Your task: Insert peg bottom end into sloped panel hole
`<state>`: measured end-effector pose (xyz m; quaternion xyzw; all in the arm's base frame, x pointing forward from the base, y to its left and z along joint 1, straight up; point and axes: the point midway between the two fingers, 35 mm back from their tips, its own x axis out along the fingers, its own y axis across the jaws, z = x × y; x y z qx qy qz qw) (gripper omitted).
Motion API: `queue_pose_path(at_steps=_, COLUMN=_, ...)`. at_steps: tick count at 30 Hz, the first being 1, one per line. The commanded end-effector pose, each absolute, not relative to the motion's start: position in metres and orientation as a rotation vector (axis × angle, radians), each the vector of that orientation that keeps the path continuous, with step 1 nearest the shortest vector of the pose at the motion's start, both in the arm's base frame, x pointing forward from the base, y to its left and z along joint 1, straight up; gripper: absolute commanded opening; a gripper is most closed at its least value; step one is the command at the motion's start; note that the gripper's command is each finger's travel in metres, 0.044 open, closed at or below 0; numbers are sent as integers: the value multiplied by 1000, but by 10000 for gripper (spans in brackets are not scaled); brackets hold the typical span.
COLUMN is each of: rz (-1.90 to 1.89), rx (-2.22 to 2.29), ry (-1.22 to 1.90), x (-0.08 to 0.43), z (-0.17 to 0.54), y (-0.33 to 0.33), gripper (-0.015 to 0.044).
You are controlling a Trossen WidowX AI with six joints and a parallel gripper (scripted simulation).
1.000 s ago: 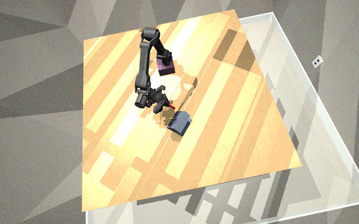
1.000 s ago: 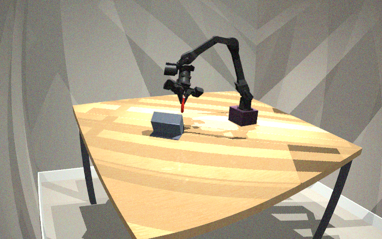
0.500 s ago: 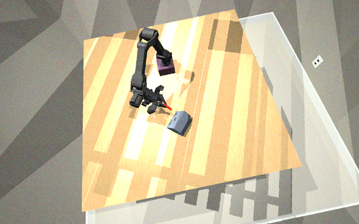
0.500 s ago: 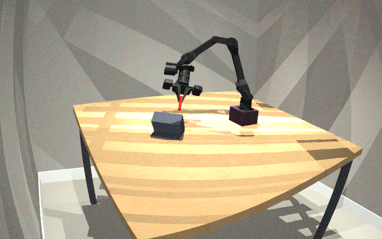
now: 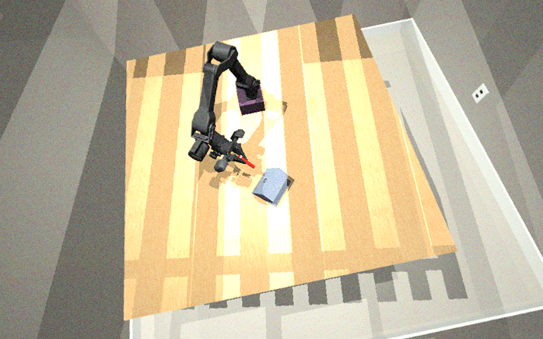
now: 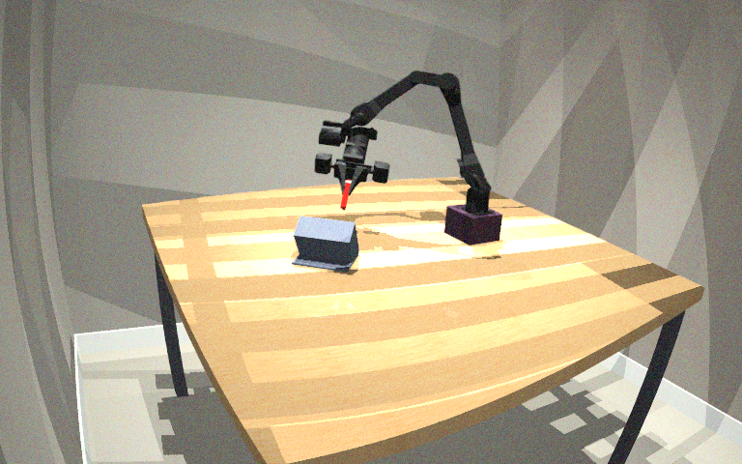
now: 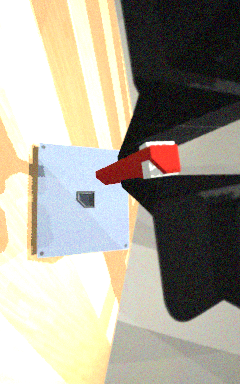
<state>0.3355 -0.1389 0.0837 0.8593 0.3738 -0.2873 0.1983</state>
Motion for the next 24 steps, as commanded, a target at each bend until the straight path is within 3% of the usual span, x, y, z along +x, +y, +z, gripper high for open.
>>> queue_pose_path(at_steps=1, rz=-813, rx=2455, ry=1026, x=335, z=84, y=-143, gripper=0)
queue_pose_path(at_steps=24, rz=-831, rx=2540, ry=987, x=357, z=64, y=-134, gripper=0)
